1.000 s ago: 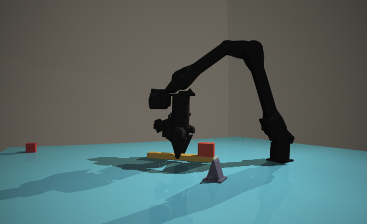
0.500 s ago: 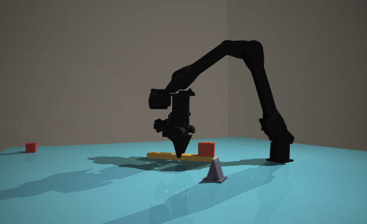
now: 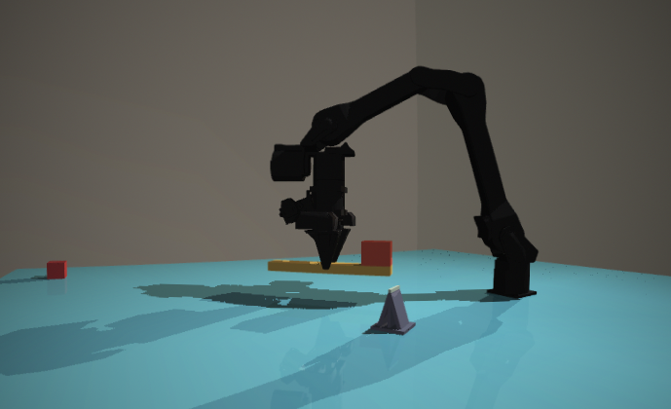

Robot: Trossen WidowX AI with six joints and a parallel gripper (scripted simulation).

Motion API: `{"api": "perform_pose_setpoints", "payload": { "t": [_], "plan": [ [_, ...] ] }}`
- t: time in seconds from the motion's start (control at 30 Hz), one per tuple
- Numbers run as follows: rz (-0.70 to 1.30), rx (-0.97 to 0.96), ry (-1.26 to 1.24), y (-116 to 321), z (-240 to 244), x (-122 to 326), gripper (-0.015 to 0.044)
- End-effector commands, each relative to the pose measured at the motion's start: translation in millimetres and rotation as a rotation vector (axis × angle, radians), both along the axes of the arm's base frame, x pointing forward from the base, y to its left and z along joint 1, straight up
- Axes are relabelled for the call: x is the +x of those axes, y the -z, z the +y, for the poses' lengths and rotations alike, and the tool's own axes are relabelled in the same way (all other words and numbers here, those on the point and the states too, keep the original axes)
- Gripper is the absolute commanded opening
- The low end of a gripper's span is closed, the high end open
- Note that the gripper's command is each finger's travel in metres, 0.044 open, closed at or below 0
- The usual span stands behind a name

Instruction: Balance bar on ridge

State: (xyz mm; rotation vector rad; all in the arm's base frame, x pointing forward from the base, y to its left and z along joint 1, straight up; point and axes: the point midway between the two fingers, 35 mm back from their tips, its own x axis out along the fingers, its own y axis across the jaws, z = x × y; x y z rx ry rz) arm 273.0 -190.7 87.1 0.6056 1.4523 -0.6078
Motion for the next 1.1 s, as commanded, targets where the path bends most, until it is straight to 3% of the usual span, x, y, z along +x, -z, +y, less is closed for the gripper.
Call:
{"api": "perform_pose_setpoints", "payload": {
  "t": [0.0,0.73,1.07],
  "plan": [
    [-0.005,-0.007,0.002,-11.9,-1.4,1.3,0.0000],
    [-0.001,-0.007,0.005,-64.2,2.8,-4.4,0.0000],
    [-0.004,-0.003,0.049,-64.6,34.5,15.1,0.0000]
  ]
}}
